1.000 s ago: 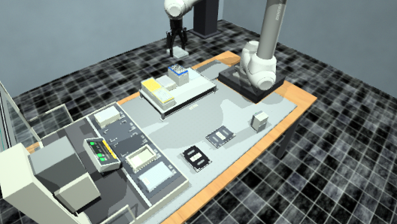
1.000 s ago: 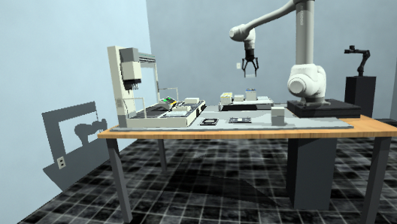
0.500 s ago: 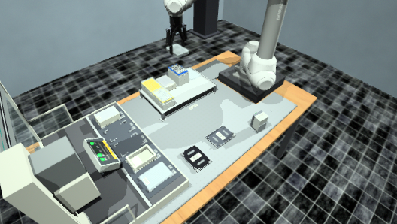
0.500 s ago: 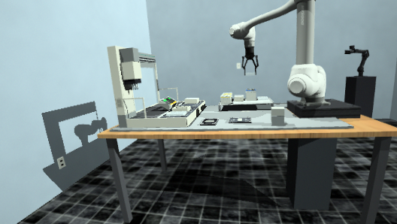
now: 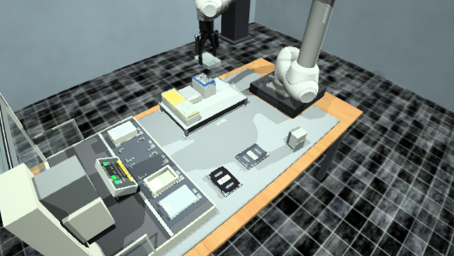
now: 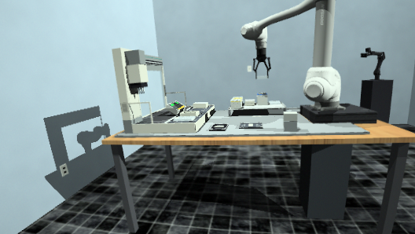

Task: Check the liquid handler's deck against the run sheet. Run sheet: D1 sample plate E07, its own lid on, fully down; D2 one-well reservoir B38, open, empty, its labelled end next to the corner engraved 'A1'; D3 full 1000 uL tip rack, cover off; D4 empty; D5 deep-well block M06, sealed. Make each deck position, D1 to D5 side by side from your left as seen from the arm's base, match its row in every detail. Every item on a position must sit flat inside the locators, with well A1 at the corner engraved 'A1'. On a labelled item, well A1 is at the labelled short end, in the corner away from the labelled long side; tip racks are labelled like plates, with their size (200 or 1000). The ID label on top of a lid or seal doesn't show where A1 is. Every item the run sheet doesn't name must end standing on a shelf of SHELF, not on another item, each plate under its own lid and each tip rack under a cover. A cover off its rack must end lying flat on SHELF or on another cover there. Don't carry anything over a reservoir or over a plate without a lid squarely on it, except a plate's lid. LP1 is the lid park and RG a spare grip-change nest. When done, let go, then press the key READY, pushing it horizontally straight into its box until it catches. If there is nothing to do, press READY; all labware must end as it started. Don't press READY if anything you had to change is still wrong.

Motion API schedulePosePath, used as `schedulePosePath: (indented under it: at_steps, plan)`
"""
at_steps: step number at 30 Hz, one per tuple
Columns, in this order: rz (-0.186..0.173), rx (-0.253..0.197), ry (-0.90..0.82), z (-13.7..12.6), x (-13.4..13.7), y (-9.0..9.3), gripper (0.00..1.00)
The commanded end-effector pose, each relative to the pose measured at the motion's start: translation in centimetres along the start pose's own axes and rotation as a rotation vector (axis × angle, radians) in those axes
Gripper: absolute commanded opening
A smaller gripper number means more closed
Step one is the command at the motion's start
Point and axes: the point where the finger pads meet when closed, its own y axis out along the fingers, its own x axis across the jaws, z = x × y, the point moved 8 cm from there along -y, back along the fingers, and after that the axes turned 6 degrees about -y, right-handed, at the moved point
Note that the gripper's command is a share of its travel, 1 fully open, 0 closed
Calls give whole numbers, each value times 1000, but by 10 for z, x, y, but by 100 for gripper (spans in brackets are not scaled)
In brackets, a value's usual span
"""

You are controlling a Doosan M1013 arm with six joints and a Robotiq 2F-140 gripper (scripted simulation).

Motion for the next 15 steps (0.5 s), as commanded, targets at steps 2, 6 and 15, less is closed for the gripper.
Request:
schedulePosePath:
  at_steps: [2, 6, 15]
  plan:
    - [1, 1, 0, -8, -1, -1, 10]
    - [1, 1, 0, -28, -2, -1, 10]
    - [1, 0, 0, -73, -6, -1, 10]
